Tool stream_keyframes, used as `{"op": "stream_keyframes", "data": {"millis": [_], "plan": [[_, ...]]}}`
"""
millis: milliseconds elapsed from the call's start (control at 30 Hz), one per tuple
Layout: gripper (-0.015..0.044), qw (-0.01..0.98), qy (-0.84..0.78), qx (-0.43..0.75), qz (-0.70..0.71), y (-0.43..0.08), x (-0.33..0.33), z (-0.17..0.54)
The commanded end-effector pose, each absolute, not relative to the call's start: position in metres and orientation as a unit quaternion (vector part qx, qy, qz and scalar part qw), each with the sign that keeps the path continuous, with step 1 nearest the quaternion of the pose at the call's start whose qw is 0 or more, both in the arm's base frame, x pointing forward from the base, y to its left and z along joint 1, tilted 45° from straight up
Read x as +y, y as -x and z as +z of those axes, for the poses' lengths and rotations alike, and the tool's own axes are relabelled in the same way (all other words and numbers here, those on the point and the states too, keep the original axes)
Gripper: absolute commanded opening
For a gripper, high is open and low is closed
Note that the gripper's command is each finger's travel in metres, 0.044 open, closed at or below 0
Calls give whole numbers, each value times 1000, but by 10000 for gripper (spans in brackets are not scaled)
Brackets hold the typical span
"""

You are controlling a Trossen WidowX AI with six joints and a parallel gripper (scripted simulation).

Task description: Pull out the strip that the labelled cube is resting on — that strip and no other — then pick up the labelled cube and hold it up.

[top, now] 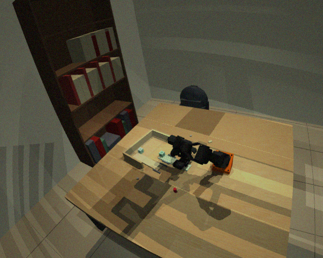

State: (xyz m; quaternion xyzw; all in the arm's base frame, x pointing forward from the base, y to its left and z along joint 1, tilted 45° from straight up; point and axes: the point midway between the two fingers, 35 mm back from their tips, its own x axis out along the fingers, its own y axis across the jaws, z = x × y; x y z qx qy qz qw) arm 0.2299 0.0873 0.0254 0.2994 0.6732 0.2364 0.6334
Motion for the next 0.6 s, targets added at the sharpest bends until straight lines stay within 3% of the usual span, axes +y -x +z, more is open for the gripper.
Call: {"op": "stream_keyframes", "data": {"millis": [0,567], "plan": [[0,621,-301,684,237,-215,91,22],[0,621,-301,684,237,-212,91,22]]}}
